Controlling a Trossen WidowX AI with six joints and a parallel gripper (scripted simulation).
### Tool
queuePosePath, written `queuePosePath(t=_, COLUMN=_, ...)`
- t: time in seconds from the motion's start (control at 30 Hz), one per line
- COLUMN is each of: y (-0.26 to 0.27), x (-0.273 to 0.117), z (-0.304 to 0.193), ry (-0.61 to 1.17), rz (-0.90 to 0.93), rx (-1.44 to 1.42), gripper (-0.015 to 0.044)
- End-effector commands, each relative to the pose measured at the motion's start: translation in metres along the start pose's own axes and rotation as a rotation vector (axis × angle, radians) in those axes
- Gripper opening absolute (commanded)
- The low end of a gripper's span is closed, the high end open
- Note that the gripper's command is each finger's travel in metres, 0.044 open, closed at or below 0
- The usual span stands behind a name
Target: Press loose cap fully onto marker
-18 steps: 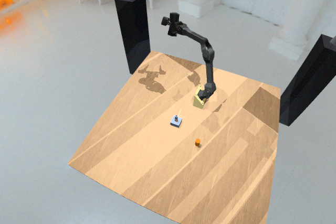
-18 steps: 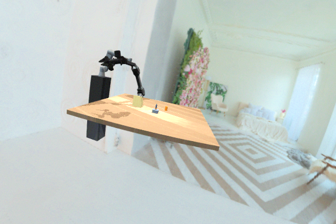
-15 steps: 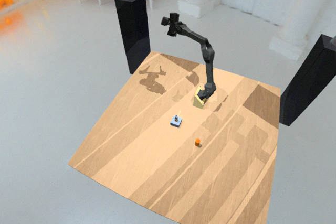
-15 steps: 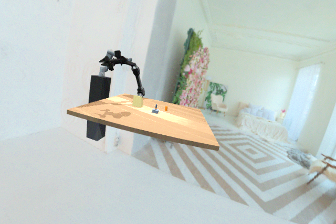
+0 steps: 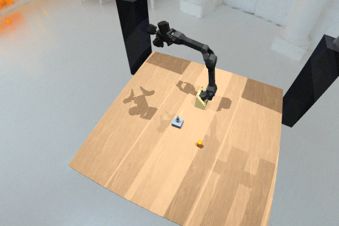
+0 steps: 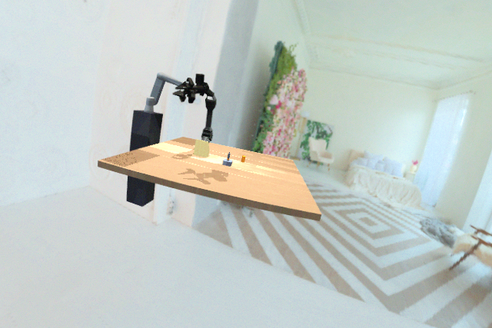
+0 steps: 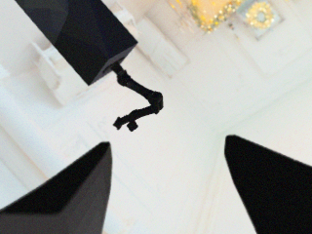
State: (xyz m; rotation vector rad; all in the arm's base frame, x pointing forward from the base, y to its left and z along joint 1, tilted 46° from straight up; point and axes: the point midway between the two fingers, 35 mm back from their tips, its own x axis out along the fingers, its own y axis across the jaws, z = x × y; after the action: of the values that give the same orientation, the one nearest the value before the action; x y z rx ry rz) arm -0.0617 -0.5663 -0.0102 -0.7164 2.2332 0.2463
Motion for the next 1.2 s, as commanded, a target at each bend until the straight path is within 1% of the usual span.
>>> queuePosePath(t=0.0, y=-0.03, x=-0.043, z=0.047, ry=-0.128, rz=-0.087, rx=0.073, gripper=0.0252)
queuePosePath(t=0.1, y=-0.043, x=-0.076, z=0.078, ry=-0.209, rz=-0.129, rx=0.089, gripper=0.0252)
queuePosePath(t=0.2, y=-0.049, x=-0.091, z=0.093, ry=-0.251, rz=-0.145, rx=0.103, gripper=0.0252)
queuePosePath(t=0.27, y=-0.054, x=-0.109, z=0.111, ry=-0.304, rz=-0.158, rx=0.124, gripper=0.0252)
queuePosePath(t=0.43, y=-0.062, x=-0.169, z=0.169, ry=-0.479, rz=-0.169, rx=0.185, gripper=0.0252)
queuePosePath(t=0.6, y=-0.054, x=-0.235, z=0.228, ry=-0.662, rz=-0.121, rx=0.241, gripper=0.0252)
queuePosePath(t=0.73, y=-0.034, x=-0.29, z=0.274, ry=-0.799, rz=-0.037, rx=0.278, gripper=0.0252)
queuePosePath(t=0.9, y=0.006, x=-0.356, z=0.321, ry=-0.937, rz=0.122, rx=0.314, gripper=0.0252)
queuePosePath(t=1.03, y=0.047, x=-0.406, z=0.352, ry=-1.009, rz=0.282, rx=0.336, gripper=0.0252)
queuePosePath(t=1.17, y=0.096, x=-0.453, z=0.374, ry=-1.041, rz=0.464, rx=0.354, gripper=0.0252)
